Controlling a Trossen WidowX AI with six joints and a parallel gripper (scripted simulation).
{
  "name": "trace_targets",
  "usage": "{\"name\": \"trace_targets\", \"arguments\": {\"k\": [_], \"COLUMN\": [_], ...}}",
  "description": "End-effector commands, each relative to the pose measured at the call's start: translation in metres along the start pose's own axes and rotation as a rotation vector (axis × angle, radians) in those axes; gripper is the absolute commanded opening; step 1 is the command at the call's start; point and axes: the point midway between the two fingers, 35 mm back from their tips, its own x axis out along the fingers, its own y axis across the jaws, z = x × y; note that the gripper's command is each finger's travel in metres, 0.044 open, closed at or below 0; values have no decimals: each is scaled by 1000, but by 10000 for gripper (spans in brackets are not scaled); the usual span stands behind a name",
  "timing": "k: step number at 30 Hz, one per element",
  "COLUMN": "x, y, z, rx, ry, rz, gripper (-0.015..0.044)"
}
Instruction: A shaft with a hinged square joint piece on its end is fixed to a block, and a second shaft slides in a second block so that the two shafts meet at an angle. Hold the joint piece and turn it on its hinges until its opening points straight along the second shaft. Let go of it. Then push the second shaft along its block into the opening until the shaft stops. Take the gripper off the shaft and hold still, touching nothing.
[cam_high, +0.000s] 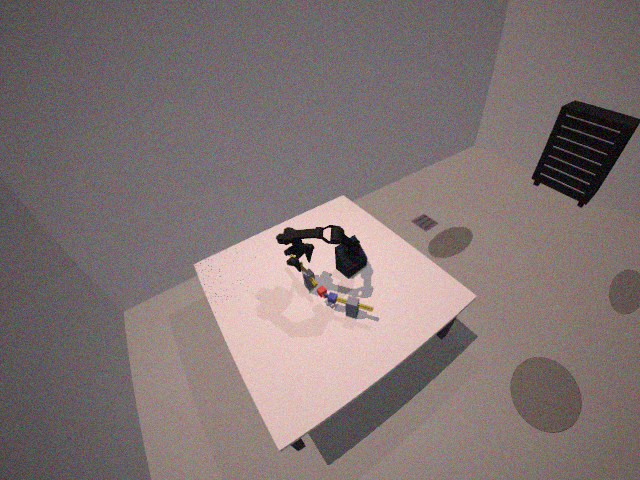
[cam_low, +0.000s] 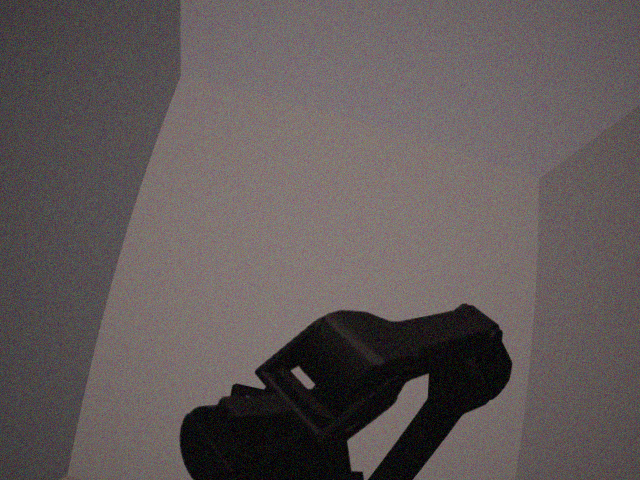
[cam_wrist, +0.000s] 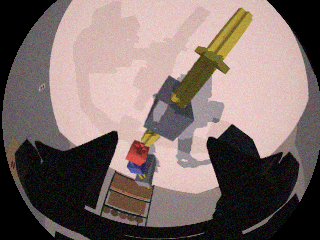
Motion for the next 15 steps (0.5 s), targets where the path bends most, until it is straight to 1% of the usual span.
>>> {"name": "trace_targets", "arguments": {"k": [1, 15], "x": [-5, -27], "y": [-6, -33], "z": [15, 73], "rx": [-118, -580], "ry": [-27, -120], "rz": [-21, -116], "gripper": [440, 440]}}
